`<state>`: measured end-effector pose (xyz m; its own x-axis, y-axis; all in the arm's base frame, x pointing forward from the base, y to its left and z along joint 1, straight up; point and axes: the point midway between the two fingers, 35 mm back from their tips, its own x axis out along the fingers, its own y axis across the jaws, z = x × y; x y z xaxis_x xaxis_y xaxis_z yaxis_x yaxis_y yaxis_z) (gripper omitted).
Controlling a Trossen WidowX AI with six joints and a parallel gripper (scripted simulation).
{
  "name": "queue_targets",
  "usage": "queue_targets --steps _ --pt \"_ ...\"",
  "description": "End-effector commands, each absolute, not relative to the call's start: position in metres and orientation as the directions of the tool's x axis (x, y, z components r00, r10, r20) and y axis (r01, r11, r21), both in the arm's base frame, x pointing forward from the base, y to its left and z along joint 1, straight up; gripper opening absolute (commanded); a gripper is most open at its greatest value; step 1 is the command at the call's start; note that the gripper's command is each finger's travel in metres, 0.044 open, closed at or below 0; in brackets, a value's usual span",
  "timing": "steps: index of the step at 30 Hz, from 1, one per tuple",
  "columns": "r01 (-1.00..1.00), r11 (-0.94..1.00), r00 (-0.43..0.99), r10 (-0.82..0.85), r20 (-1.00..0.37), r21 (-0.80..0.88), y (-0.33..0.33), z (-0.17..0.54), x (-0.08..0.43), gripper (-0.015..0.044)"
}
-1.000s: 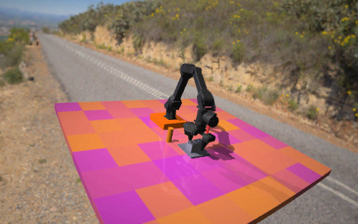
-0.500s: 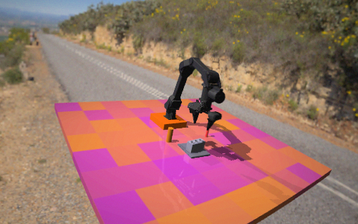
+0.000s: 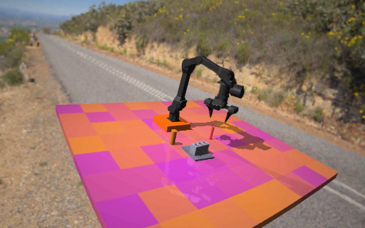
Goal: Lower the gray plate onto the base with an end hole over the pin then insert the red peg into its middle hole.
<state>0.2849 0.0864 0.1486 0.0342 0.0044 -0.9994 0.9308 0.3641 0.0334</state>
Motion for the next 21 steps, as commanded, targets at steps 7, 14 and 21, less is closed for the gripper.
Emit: queue_targets --steps 7,14,21 --pt "0.889 0.458 0.019 0.006 -1.000 0.020 0.122 0.141 0.238 0.0440" --pt "0.889 0.458 0.019 0.006 -1.000 0.020 0.122 0.112 0.239 0.0440" --pt "0.889 0.458 0.019 0.006 -1.000 0.020 0.121 0.103 0.239 0.0440"
